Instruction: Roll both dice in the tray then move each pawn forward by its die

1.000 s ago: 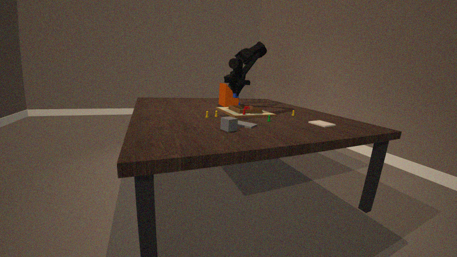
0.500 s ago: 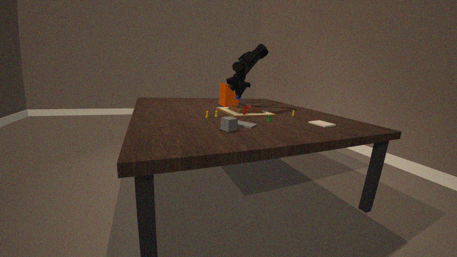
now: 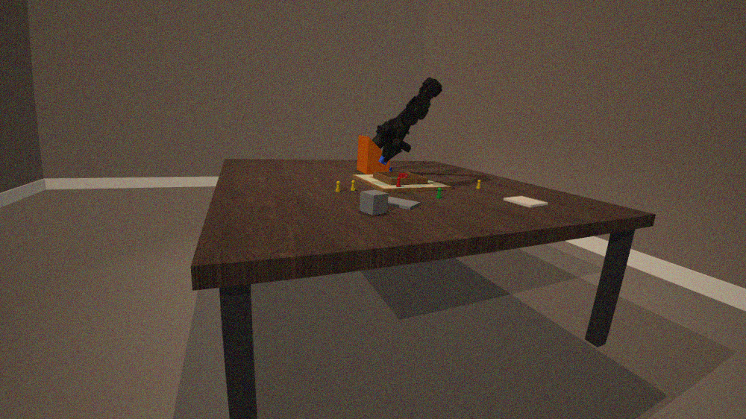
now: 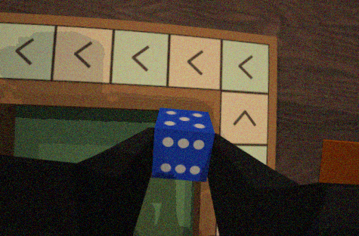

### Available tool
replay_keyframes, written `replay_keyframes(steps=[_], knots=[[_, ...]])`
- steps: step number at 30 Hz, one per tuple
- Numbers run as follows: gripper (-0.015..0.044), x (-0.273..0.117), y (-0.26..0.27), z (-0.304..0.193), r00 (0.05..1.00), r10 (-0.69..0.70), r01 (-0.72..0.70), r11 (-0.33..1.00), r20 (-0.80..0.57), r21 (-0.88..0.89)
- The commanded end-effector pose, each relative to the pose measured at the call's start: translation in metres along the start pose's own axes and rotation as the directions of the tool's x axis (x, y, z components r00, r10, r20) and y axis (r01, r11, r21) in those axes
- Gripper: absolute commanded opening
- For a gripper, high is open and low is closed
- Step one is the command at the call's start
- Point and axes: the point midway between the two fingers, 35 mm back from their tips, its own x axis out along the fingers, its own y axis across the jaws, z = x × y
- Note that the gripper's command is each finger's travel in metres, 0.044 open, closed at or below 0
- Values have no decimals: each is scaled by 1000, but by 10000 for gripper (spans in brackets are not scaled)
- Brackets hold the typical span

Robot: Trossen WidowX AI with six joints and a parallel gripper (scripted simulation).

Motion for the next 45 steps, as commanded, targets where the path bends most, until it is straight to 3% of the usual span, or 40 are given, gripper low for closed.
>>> replay_keyframes(steps=[1,11,14,20,40,45], knots=[[0,2,-2,0,991,2,-4,1000,136,14],[0,1,-1,-1,908,92,-113,993,409,29],[0,-2,0,-1,906,94,-116,993,413,29],[0,-52,4,-9,905,95,-117,993,414,29],[0,-49,2,-10,907,95,-118,992,410,32],[131,-49,2,-10,907,95,-118,992,410,32]])
